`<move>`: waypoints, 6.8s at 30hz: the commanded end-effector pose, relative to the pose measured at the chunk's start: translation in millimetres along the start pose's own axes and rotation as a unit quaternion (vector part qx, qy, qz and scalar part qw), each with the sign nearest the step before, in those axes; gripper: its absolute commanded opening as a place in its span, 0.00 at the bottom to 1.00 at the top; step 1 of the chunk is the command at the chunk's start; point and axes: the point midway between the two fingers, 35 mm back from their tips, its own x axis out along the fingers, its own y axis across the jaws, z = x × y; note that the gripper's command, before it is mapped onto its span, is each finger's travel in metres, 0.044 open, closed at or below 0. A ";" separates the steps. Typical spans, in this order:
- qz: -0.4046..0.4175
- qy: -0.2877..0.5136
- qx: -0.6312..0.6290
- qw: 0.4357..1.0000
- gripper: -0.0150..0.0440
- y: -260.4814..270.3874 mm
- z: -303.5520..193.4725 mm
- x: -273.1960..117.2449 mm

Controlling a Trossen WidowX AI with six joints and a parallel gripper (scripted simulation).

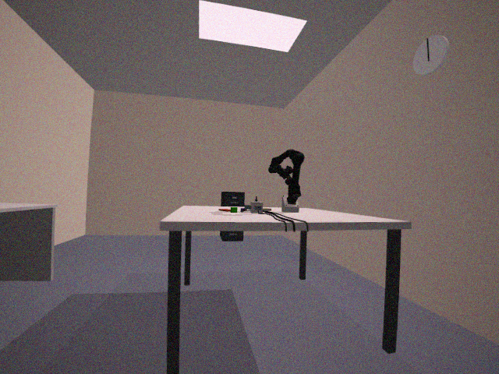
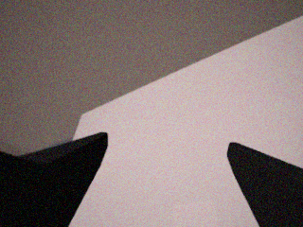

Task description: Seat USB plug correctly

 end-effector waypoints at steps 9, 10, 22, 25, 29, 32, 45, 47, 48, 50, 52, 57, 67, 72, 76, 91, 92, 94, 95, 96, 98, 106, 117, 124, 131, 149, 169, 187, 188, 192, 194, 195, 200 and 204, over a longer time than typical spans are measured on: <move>0.031 0.262 -0.335 0.905 1.00 -46.5 -107.6 -120.9; 0.040 0.293 -0.382 0.876 1.00 -59.7 -119.5 -138.9; 0.105 0.487 -0.678 0.541 1.00 -211.2 -162.3 -272.8; 0.105 0.487 -0.678 0.541 1.00 -211.2 -162.3 -272.8; 0.105 0.487 -0.678 0.541 1.00 -211.8 -163.2 -271.9; 0.105 0.487 -0.678 0.541 1.00 -213.0 -164.8 -270.5; 0.105 0.487 -0.678 0.540 1.00 -220.1 -173.5 -263.5; 0.105 0.487 -0.678 0.540 1.00 -221.2 -174.9 -262.4; 0.105 0.487 -0.678 0.540 1.00 -221.8 -175.5 -261.9; 0.105 0.488 -0.678 0.540 1.00 -222.9 -176.8 -260.9; 0.105 0.488 -0.678 0.540 1.00 -224.0 -178.2 -259.9; 0.105 0.488 -0.678 0.540 1.00 -226.9 -181.6 -257.3; 0.108 0.487 -0.679 0.540 0.78 -225.9 -181.7 -258.4; 0.108 0.487 -0.679 0.540 0.56 -225.9 -181.7 -258.4; 0.108 0.487 -0.679 0.540 0.38 -225.9 -181.7 -258.4; 0.108 0.487 -0.679 0.540 0.25 -225.9 -181.7 -258.4; 0.108 0.487 -0.679 0.540 0.25 -225.9 -181.7 -258.4; 0.108 0.487 -0.679 0.540 0.25 -225.9 -181.7 -258.4; 0.108 0.487 -0.679 0.540 0.25 -225.9 -181.7 -258.4; 0.108 0.487 -0.679 0.540 0.25 -225.9 -181.7 -258.4; 0.108 0.486 -0.678 0.540 0.25 -225.8 -181.5 -258.3; 0.108 0.486 -0.678 0.540 0.25 -222.9 -178.0 -261.0; 0.108 0.486 -0.678 0.540 0.25 -218.8 -173.1 -264.6; 0.108 0.486 -0.678 0.540 0.25 -216.3 -170.0 -266.9; 0.108 0.486 -0.678 0.540 0.25 -213.7 -166.9 -269.3; 0.121 0.483 -0.695 0.519 0.25 -211.0 -162.6 -271.6; 0.241 0.436 -0.806 0.321 0.25 -211.4 -162.9 -271.2; 0.336 0.368 -0.858 0.124 0.25 -211.4 -162.9 -271.2; 0.341 0.363 -0.860 0.113 0.25 -211.4 -162.9 -271.2; 0.360 0.345 -0.864 0.067 0.25 -211.4 -162.9 -271.2; 0.368 0.335 -0.866 0.045 0.25 -211.4 -162.9 -271.2; 0.373 0.330 -0.866 0.034 0.25 -211.4 -162.9 -271.2; 0.394 0.305 -0.867 -0.023 0.25 -211.4 -162.9 -271.2; 0.409 0.284 -0.864 -0.069 0.25 -211.4 -162.9 -271.2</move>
